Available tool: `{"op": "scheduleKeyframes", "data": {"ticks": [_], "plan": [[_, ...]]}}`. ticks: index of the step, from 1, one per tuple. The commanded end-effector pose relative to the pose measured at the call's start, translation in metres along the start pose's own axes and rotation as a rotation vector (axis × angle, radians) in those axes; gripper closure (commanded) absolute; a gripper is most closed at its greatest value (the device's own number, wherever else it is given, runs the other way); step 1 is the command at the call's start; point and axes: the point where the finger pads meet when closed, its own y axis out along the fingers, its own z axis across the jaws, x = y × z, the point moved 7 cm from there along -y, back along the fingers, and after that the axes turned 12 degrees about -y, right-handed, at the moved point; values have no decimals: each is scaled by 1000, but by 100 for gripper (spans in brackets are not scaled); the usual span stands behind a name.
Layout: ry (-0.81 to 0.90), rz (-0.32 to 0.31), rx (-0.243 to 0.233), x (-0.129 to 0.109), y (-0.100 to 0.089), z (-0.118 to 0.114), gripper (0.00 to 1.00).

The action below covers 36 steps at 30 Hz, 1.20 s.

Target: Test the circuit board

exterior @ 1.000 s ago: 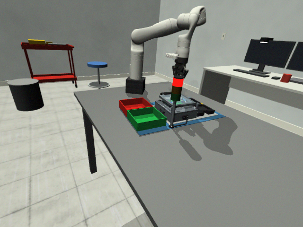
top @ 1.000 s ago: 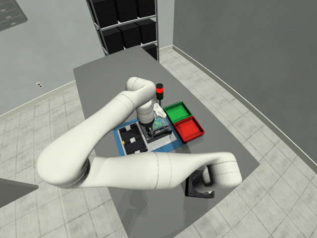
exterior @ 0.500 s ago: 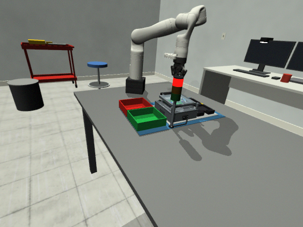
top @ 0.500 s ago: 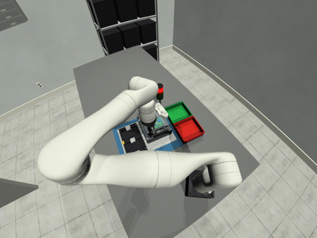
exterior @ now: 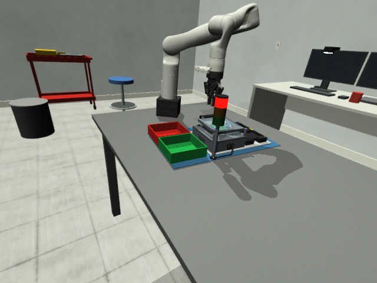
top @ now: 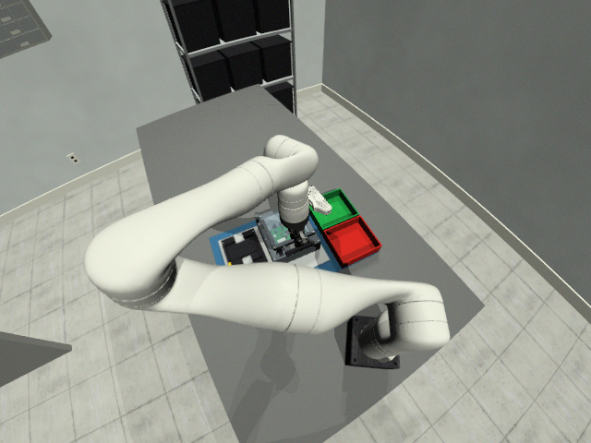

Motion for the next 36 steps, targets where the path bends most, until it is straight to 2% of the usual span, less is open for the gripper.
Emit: {"op": "scheduleKeyframes", "data": {"ticks": [1,12,26,36], "plan": [[16,-3,-2,-7,-1,1,74],[16,-3,-2,-8,1,1,74],[16,-3,-2,-8,22,1,74],[16,-3,-2,-8,25,1,74]]}}
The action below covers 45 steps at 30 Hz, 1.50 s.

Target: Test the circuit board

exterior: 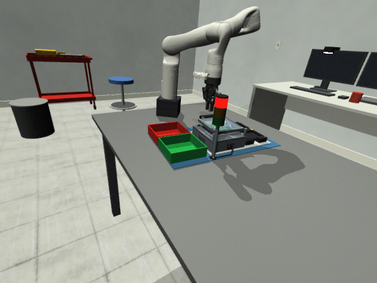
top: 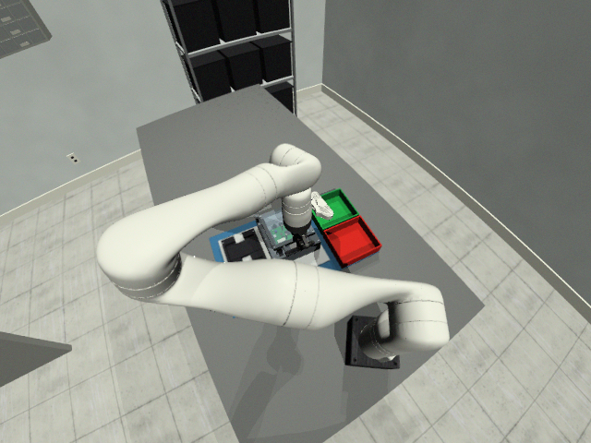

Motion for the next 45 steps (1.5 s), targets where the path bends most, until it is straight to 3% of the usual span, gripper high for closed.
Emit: {"op": "scheduleKeyframes", "data": {"ticks": [1,19,45], "plan": [[1,0,-1,0,0,0,74],[1,0,-1,0,0,0,74],[1,0,-1,0,15,0,74]]}}
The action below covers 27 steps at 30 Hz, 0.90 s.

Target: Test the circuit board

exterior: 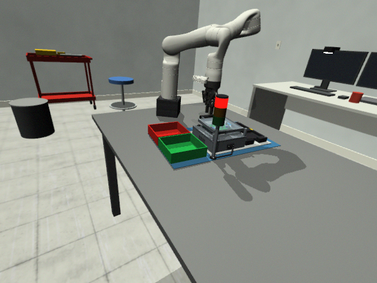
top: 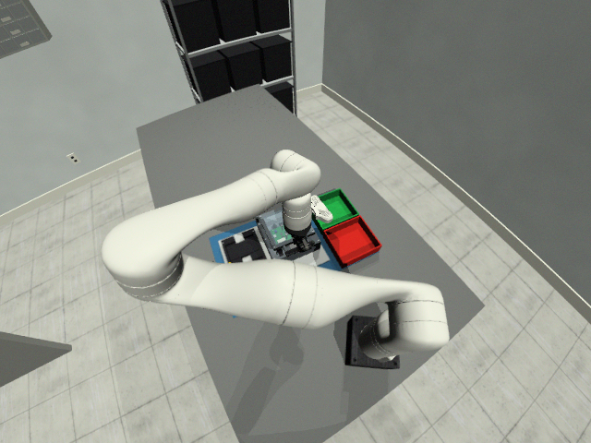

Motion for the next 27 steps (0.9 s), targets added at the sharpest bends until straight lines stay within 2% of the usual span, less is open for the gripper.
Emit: {"op": "scheduleKeyframes", "data": {"ticks": [1,18,27], "plan": [[0,0,-1,0,0,0,74],[0,0,-1,0,1,0,74],[0,0,-1,0,17,0,74]]}}
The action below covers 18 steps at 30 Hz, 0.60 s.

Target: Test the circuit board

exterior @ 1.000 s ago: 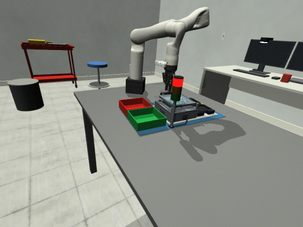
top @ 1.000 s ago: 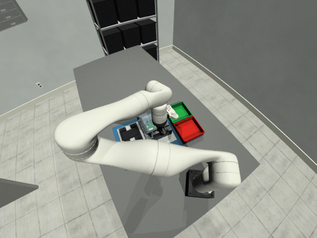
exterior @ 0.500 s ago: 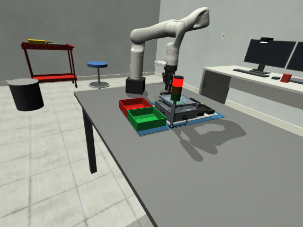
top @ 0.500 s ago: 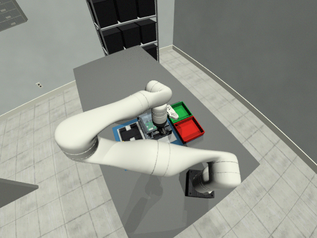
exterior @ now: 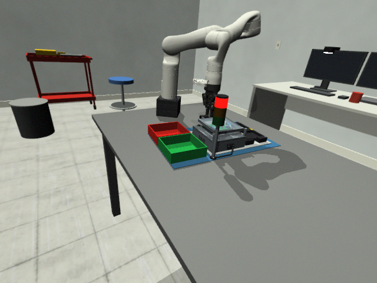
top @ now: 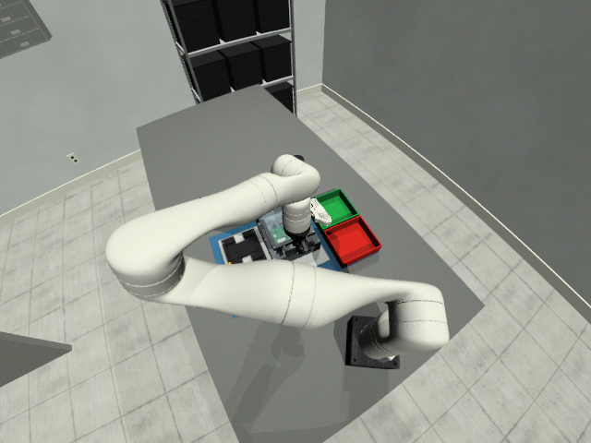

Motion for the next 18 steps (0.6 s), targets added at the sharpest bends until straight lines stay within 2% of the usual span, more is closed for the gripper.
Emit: {"op": "scheduleKeyframes", "data": {"ticks": [1,18], "plan": [[3,4,6,-2,6,1,74],[3,4,6,-2,13,2,74]]}}
